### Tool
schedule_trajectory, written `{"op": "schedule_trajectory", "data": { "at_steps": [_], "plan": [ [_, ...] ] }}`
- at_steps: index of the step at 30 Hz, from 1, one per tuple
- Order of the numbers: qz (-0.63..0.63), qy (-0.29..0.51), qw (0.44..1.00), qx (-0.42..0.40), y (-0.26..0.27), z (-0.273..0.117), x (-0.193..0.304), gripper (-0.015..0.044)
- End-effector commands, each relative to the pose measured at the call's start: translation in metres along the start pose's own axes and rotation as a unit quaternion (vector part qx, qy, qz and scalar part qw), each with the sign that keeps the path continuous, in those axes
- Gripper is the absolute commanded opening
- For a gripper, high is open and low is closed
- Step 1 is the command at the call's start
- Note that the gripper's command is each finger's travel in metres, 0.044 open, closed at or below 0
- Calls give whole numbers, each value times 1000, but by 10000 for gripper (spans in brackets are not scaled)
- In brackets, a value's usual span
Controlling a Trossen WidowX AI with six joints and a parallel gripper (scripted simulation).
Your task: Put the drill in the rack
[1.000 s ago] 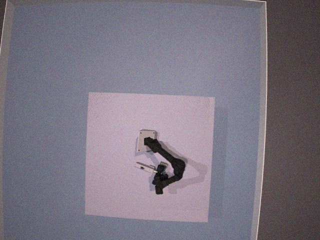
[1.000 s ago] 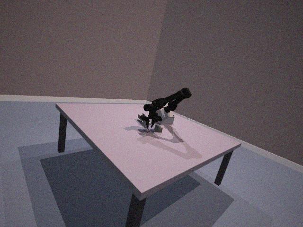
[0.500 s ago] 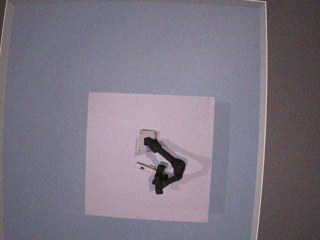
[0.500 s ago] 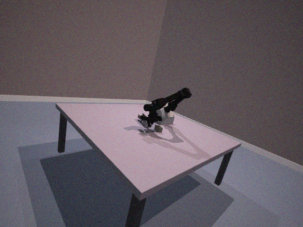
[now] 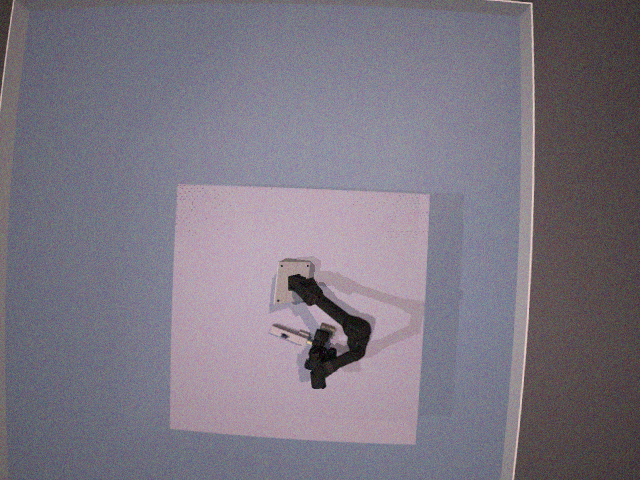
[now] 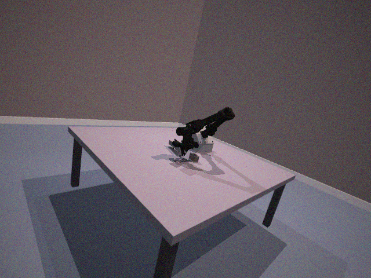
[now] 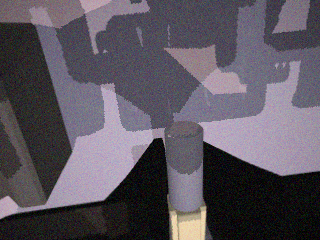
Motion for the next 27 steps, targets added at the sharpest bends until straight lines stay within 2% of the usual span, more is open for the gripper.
{"op": "schedule_trajectory", "data": {
  "at_steps": [1,27],
  "plan": [
    [0,1,1000,-1,1,0,-1,0],
    [0,0,1000,-1,-1,-3,-32,0]
  ]
}}
Point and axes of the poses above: the point midway between the two fingers, 35 mm back from their tips, its own z axis out along the fingers, its own y axis across the jaws, x = y × z, the point moved 5 cm from there along -z, back along the fingers
